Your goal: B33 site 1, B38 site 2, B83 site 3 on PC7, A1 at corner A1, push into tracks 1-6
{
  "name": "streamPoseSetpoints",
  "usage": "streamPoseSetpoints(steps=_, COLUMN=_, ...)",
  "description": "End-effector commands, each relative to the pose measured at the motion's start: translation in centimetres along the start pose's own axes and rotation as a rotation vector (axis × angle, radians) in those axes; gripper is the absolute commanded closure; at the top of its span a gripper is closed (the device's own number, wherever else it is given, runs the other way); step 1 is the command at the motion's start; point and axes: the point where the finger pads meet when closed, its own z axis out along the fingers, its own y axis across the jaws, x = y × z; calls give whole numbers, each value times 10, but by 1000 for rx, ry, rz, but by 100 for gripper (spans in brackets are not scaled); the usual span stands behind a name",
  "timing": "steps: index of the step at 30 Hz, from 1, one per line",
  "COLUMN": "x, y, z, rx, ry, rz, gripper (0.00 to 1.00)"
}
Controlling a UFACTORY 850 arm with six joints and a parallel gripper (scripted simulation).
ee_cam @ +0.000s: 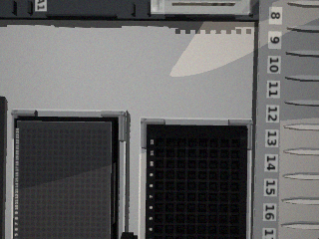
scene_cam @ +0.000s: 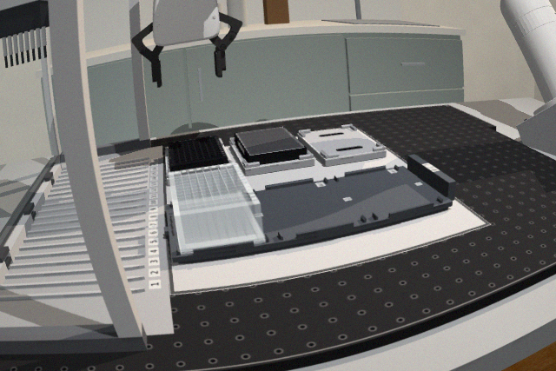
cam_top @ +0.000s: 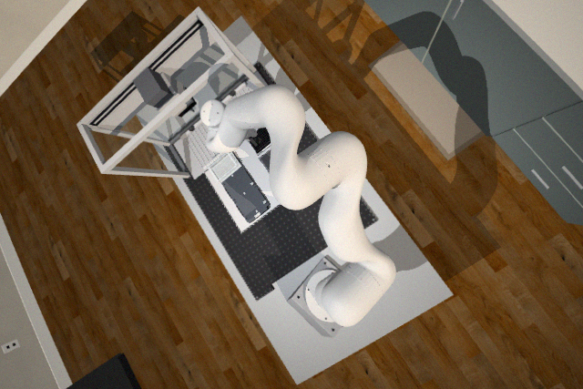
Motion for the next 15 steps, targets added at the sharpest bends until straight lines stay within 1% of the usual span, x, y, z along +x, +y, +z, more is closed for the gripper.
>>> streamPoseSetpoints(steps=1, x=0, y=1, z=-1, rx=-2, ry=0, rz=1, gripper=0)
streamPoseSetpoints(steps=3, x=0, y=1, z=-1, rx=-2, ry=0, rz=1, gripper=0)
streamPoseSetpoints(steps=15, x=0, y=1, z=19, rx=-2, ry=0, rz=1, gripper=0)
